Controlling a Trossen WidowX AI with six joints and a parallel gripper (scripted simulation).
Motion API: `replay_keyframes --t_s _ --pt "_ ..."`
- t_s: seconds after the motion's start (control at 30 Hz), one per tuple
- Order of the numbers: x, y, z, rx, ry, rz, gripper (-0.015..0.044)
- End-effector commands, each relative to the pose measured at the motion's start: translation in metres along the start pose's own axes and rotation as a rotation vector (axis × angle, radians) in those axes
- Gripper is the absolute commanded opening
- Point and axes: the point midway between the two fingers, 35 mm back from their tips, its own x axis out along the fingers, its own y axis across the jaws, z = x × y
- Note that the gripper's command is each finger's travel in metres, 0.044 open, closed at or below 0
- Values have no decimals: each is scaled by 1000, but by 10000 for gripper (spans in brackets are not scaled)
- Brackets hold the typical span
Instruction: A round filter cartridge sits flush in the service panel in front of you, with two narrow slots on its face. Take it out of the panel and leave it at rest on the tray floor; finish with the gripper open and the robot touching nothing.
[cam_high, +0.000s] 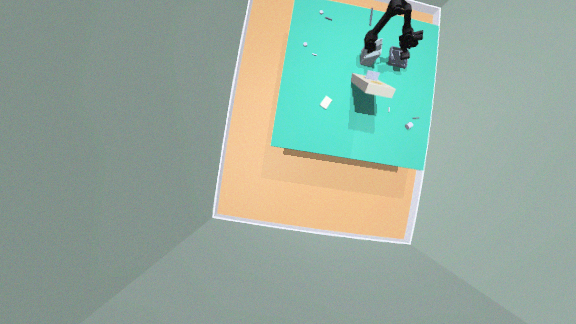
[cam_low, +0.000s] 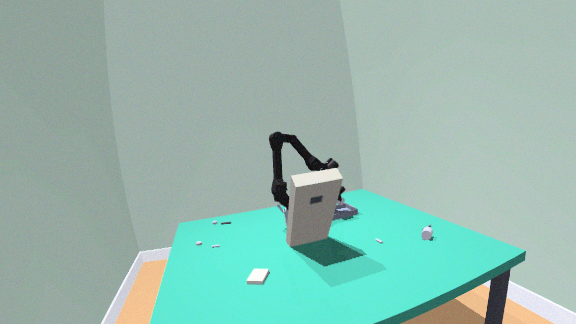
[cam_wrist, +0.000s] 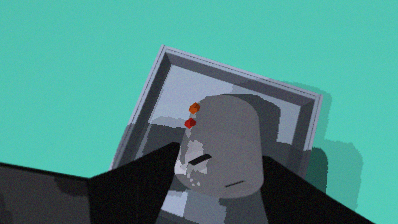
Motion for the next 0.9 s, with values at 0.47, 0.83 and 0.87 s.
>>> replay_keyframes --t_s 0.47,0.83,0.87 --pt "27 0 -19 0 5 0 184" --pt "27 0 -19 0 5 0 440" --pt "27 0 -19 0 5 0 440"
